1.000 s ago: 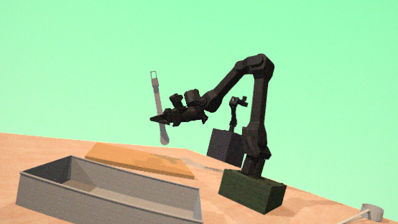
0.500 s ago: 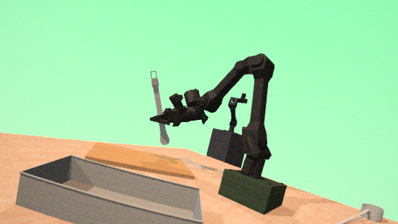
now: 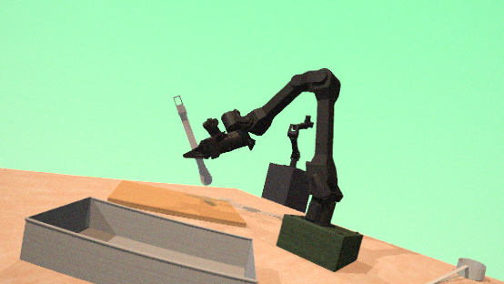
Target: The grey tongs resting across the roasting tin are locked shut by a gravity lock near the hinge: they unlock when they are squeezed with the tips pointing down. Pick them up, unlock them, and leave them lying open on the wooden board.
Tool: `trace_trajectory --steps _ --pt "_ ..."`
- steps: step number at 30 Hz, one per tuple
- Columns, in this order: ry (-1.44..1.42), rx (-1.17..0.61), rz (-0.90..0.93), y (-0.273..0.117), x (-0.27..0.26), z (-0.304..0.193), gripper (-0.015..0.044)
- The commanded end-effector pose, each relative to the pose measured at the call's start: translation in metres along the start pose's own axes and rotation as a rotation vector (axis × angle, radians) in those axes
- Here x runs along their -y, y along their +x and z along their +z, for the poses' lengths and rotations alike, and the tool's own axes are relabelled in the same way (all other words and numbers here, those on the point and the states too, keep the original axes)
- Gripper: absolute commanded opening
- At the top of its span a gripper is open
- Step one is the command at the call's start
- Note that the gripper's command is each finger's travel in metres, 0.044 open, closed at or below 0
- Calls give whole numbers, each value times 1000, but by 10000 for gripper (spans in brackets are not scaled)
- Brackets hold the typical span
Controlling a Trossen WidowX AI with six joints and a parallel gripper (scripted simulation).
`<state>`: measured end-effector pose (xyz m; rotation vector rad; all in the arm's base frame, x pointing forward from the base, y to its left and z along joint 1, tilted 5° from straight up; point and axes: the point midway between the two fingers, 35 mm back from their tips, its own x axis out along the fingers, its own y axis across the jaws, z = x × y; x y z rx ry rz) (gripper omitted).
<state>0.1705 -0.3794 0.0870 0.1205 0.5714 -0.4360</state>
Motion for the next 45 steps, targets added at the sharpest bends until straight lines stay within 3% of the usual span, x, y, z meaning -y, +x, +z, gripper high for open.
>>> trace_trajectory --steps 1,23,45 --pt "15 -48 -5 7 4 3 -150" --pt "60 -434 -21 34 6 -4 -150" --pt "-7 -846 -33 30 -5 -7 -150"
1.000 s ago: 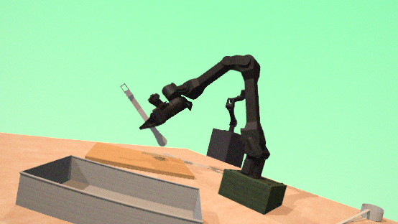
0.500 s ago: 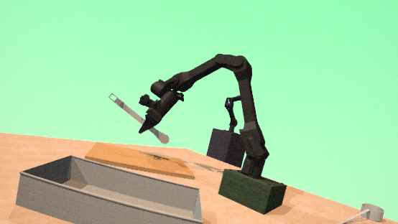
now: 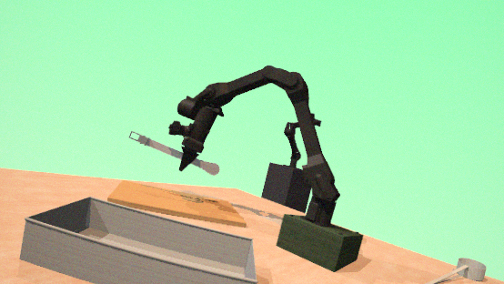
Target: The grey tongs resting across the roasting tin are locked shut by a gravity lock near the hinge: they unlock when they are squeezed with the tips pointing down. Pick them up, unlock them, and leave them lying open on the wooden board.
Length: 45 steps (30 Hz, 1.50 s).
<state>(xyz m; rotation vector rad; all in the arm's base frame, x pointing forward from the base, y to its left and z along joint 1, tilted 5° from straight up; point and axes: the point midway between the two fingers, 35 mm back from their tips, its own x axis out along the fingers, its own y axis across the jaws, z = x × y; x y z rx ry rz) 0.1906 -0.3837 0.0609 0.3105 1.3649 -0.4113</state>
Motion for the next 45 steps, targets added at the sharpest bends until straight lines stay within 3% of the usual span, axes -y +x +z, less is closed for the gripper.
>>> trace_trajectory --steps 1,10,45 --pt "-25 -56 -16 -5 -1 2 -150" --pt "-76 -212 -41 -13 -6 -3 -150" --pt "-77 -215 -42 28 -3 -11 -150"
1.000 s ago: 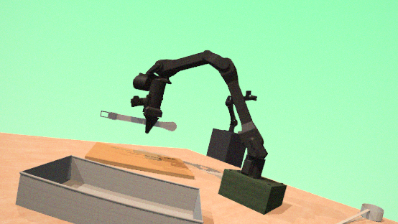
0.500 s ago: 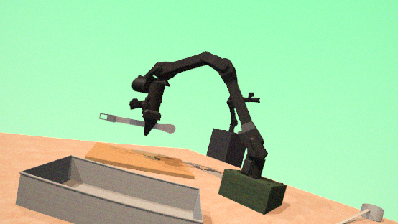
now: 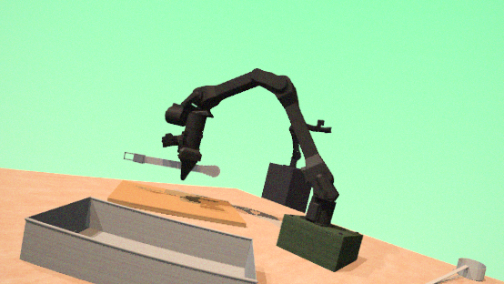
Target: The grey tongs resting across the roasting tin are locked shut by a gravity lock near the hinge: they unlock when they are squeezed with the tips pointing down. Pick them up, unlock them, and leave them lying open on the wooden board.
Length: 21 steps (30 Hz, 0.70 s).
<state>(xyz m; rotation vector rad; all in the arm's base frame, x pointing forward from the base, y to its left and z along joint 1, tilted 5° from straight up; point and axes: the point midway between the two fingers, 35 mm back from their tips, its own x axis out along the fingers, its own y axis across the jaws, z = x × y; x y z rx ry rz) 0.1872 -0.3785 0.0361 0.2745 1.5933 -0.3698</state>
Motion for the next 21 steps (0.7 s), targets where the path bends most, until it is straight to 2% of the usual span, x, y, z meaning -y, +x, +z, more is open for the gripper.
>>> trace_trajectory --steps 1,17,21 --pt "-6 -1 -2 6 0 0 -150" --pt "-6 -1 -2 27 -1 -1 -150" --pt "0 -2 2 26 -1 -2 -45"
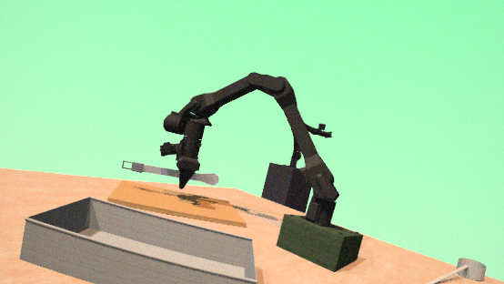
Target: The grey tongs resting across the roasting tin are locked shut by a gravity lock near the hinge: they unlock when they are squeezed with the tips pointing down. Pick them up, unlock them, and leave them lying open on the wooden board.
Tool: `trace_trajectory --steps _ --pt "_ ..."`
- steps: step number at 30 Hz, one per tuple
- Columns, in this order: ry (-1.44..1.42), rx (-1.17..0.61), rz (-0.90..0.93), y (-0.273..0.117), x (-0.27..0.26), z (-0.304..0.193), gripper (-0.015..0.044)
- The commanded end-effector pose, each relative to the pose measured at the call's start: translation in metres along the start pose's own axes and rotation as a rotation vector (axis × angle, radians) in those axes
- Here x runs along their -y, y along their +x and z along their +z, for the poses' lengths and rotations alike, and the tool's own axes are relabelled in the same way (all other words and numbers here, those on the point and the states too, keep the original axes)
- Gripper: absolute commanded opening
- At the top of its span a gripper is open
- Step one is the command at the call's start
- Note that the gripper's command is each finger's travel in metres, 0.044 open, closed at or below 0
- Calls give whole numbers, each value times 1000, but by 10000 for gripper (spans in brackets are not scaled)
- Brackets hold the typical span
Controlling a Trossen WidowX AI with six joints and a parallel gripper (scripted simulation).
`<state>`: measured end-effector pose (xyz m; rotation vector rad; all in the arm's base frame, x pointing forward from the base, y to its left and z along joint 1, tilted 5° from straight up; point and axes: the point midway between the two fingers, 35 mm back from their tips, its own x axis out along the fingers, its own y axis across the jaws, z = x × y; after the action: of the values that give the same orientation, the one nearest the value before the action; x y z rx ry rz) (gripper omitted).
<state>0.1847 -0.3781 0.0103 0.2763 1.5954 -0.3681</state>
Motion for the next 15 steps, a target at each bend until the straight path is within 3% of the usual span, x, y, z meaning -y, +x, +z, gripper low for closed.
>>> trace_trajectory --steps 1,15 --pt "0 0 0 0 0 0 -19" --pt "0 0 0 0 0 0 349"
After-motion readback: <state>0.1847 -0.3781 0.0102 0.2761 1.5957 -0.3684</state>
